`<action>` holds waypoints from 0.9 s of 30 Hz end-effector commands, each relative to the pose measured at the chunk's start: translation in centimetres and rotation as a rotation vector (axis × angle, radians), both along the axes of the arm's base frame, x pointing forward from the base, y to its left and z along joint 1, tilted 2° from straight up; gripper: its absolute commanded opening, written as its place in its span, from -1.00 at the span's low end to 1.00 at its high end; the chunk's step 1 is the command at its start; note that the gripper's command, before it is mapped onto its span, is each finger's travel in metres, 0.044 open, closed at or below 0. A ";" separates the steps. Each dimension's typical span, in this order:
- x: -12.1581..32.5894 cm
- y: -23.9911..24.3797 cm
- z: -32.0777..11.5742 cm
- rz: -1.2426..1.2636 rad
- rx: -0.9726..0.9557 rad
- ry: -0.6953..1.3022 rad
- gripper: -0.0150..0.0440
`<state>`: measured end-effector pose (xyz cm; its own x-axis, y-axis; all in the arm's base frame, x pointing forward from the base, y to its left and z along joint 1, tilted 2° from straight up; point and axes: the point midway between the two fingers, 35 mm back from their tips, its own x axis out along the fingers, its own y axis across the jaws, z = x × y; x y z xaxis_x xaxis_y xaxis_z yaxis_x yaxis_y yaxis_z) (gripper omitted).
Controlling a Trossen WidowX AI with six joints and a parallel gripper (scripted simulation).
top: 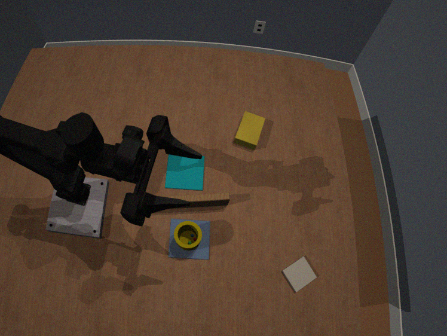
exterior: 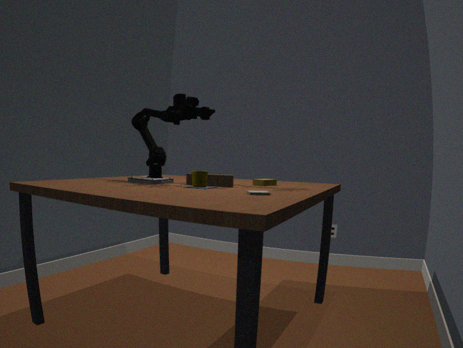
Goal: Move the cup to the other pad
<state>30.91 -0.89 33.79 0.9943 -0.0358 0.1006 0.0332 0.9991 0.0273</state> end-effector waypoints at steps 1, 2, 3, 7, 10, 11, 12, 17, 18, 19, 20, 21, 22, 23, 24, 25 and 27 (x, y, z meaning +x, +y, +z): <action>0.2 0.0 -0.2 -0.002 -0.011 0.014 0.78; 0.7 -0.2 -0.8 -0.008 -0.045 0.056 0.69; 1.5 -0.4 -1.8 -0.014 -0.101 0.126 0.60; 4.2 -1.4 -7.1 0.017 -0.375 0.478 0.24; 4.9 -2.2 -11.1 0.108 -0.566 0.734 0.07; 4.9 -2.5 -12.4 0.152 -0.625 0.815 0.07; 4.8 -2.7 -13.7 0.203 -0.681 0.895 0.07; 3.3 -3.5 -18.2 0.494 -0.885 1.202 0.07; 2.9 -3.6 -18.9 0.561 -0.915 1.251 0.07; 2.4 -3.7 -19.6 0.635 -0.943 1.299 0.07; 1.8 -3.8 -20.2 0.716 -0.968 1.345 0.07; 1.1 -3.7 -20.8 0.810 -0.991 1.390 0.07; 0.7 -3.6 -21.1 0.869 -1.002 1.415 0.07; 0.6 -3.6 -21.2 0.888 -1.006 1.423 0.07; 0.6 -3.6 -21.2 0.888 -1.006 1.423 0.07; 0.6 -3.6 -21.2 0.888 -1.006 1.423 0.07; 0.6 -3.6 -21.2 0.888 -1.006 1.423 0.07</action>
<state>34.24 -3.97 16.22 0.4373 -0.0621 -0.8972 -0.6880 0.6193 -0.3782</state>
